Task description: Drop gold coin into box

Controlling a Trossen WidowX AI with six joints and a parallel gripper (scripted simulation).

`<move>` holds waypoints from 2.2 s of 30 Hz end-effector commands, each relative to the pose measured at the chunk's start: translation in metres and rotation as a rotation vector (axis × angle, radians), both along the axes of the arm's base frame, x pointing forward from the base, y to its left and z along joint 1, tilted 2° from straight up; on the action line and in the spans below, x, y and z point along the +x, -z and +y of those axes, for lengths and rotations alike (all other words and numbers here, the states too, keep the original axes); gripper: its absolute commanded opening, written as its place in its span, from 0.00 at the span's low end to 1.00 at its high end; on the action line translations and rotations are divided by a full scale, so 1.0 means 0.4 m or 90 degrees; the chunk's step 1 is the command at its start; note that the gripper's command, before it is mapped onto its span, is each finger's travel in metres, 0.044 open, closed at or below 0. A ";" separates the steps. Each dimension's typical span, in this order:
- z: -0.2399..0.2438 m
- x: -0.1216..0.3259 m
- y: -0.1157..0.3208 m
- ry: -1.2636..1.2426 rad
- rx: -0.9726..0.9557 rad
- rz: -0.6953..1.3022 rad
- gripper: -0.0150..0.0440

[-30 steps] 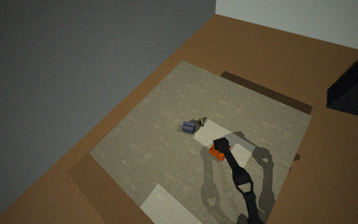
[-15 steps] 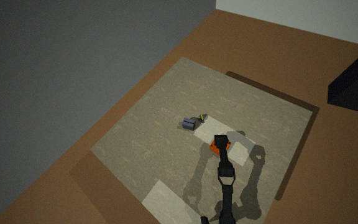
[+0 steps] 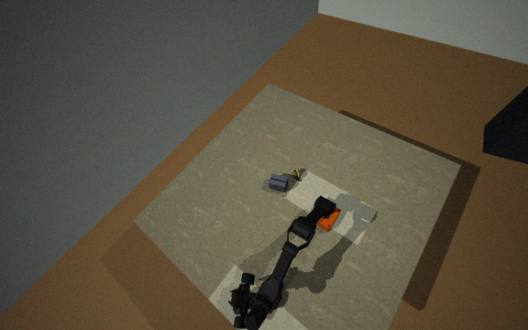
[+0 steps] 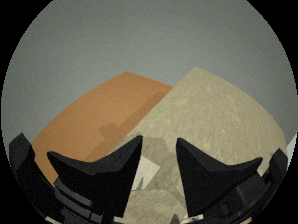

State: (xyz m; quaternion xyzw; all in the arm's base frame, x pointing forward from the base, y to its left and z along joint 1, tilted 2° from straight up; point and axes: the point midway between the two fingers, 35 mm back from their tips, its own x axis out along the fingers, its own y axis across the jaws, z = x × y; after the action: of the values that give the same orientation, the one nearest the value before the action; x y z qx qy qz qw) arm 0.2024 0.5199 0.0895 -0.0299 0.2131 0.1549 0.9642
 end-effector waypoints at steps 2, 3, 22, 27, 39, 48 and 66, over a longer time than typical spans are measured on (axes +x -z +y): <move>-0.115 0.156 -0.006 0.050 -0.046 0.036 0.53; -0.145 0.190 -0.008 0.062 -0.054 0.046 0.53; -0.912 0.550 -0.030 0.323 -0.134 0.297 0.53; -1.140 0.532 -0.035 0.397 -0.121 0.383 0.53; -1.584 0.275 -0.050 0.571 0.017 0.591 0.53; -1.712 0.012 -0.067 0.675 0.202 0.691 0.53; -1.704 0.008 0.046 0.677 0.206 0.693 0.53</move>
State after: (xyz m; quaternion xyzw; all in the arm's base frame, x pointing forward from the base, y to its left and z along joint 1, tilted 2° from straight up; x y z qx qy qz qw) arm 0.2076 -0.1630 0.0832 0.2943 0.6103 -0.3081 0.6678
